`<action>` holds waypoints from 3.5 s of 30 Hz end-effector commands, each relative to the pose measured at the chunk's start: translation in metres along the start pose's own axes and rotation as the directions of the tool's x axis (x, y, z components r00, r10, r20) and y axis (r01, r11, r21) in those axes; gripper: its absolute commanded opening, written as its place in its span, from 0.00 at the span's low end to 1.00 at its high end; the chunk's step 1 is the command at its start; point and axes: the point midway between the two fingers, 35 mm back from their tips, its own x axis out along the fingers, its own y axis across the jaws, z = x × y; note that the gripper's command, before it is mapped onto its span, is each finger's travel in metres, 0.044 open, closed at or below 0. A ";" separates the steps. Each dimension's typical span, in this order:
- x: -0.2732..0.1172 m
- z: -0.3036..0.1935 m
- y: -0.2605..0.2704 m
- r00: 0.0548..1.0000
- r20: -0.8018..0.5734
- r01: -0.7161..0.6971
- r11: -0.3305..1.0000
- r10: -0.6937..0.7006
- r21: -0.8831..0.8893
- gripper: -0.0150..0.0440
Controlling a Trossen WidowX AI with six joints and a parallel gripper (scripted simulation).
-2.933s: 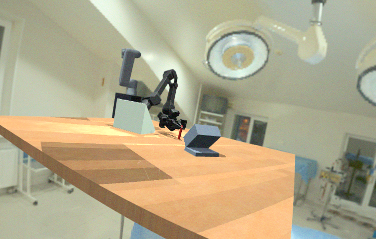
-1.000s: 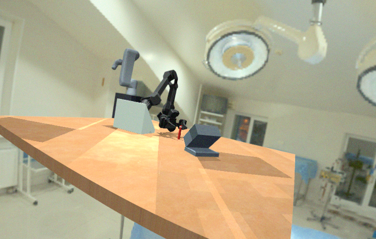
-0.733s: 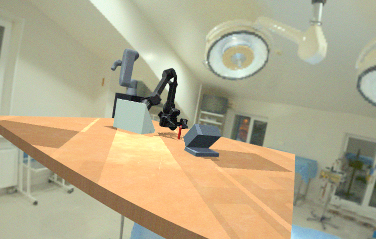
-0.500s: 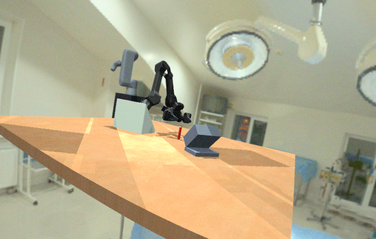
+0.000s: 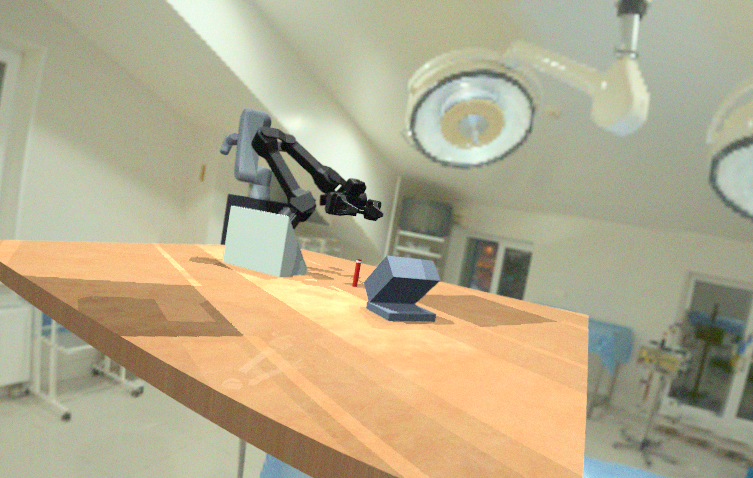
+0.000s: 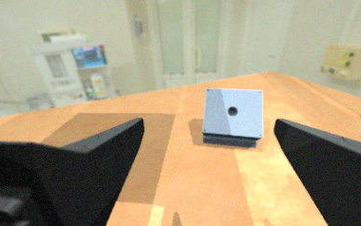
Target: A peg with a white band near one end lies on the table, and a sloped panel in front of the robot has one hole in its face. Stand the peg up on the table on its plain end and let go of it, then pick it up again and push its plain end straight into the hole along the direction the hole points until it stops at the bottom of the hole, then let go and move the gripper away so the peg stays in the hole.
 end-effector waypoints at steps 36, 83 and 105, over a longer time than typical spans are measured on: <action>0.018 -0.054 -0.034 0.632 -0.653 0.075 0.872 -0.417 -0.484 1.00; 0.036 -0.082 -0.007 0.119 -0.993 -0.195 0.980 -0.016 -0.039 1.00; 0.043 -0.114 -0.007 0.122 -0.992 -0.194 0.980 -0.019 -0.043 1.00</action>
